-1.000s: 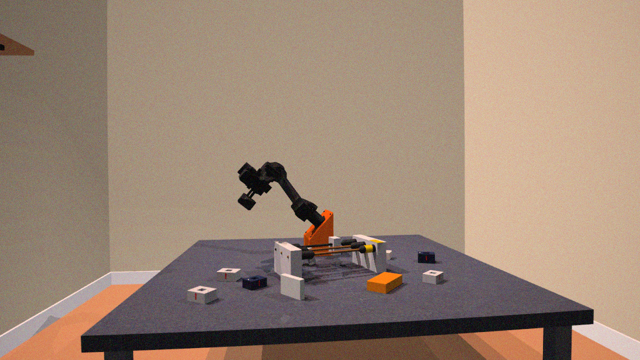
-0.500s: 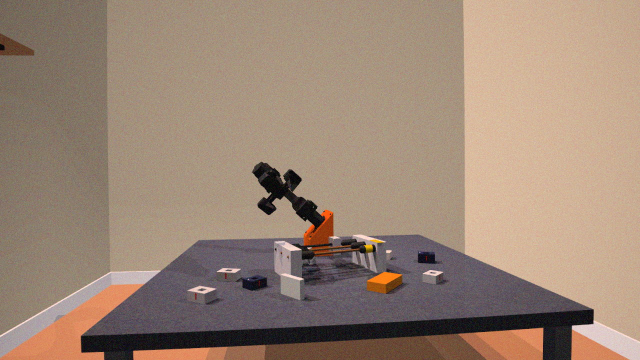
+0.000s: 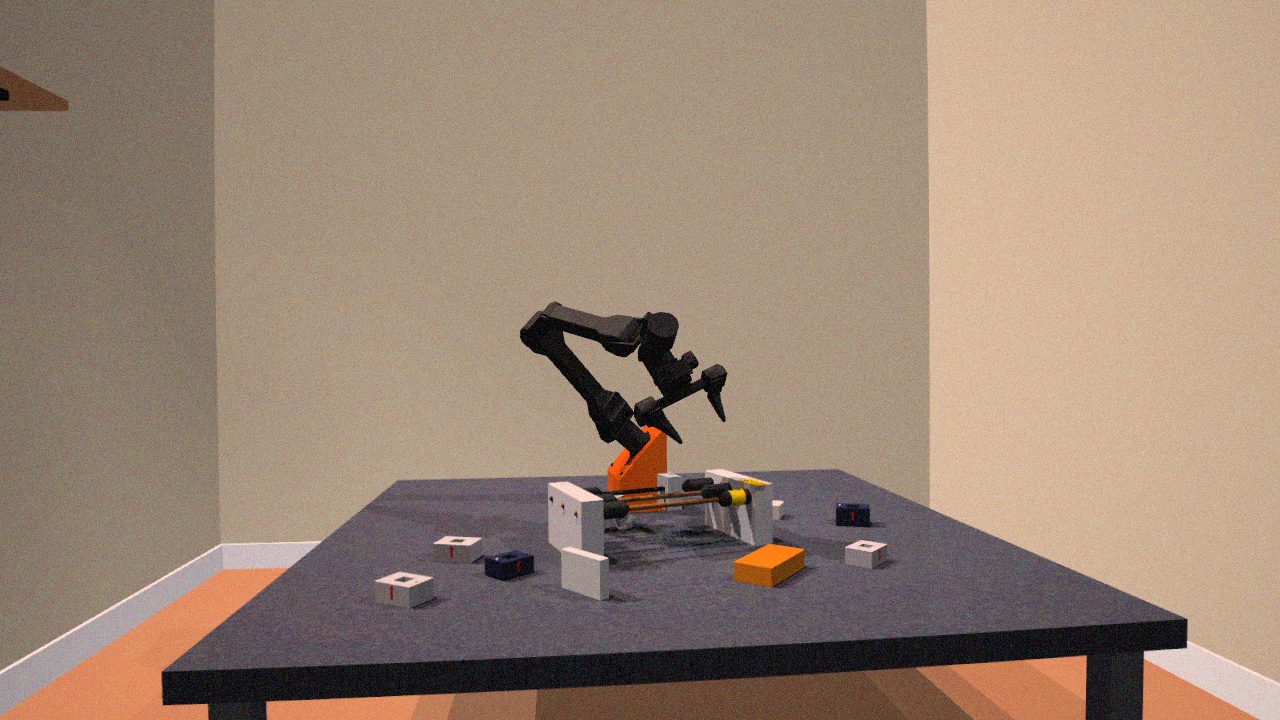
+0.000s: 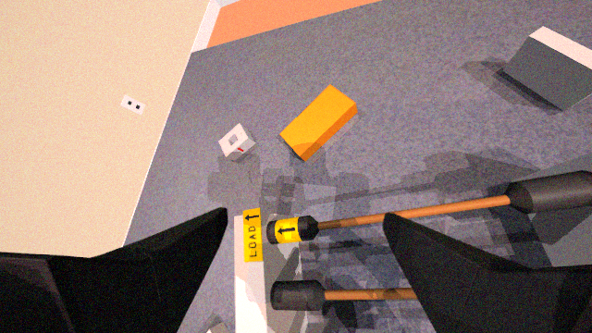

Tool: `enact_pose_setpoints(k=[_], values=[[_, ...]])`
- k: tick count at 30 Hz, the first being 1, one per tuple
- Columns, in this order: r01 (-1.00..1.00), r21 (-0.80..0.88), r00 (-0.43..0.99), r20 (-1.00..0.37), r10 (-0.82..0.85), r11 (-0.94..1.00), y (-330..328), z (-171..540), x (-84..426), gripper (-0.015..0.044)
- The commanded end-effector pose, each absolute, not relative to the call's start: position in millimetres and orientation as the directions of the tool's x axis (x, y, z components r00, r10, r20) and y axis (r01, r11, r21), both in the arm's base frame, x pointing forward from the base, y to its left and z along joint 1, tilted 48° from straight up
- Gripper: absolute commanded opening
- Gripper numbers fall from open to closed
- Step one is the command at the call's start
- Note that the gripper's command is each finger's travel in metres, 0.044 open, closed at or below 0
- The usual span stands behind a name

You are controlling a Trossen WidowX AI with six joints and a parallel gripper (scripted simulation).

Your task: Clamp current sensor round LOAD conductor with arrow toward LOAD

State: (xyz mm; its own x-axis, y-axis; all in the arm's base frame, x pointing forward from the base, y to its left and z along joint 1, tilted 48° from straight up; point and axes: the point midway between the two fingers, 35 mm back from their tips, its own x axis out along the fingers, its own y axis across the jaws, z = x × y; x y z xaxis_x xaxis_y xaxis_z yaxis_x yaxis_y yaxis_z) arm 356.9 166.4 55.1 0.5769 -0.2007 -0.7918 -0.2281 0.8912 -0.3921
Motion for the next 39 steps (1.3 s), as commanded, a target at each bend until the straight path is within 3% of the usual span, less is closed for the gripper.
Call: enact_pose_setpoints(k=[1,7,28,39], values=[[-0.334,-0.538,0.508,-0.794,-0.334,0.774,190.0,11.2,333.4,0.0440],[-0.463,-0.686,0.487,-0.726,-0.485,0.562,210.0,-34.3,301.0,0.0440],[-0.461,-0.686,0.484,-0.726,-0.488,0.563,207.6,-32.6,301.3,0.0440],[-0.356,-0.716,0.285,-0.695,-0.660,0.600,51.4,59.1,277.1,0.0440]])
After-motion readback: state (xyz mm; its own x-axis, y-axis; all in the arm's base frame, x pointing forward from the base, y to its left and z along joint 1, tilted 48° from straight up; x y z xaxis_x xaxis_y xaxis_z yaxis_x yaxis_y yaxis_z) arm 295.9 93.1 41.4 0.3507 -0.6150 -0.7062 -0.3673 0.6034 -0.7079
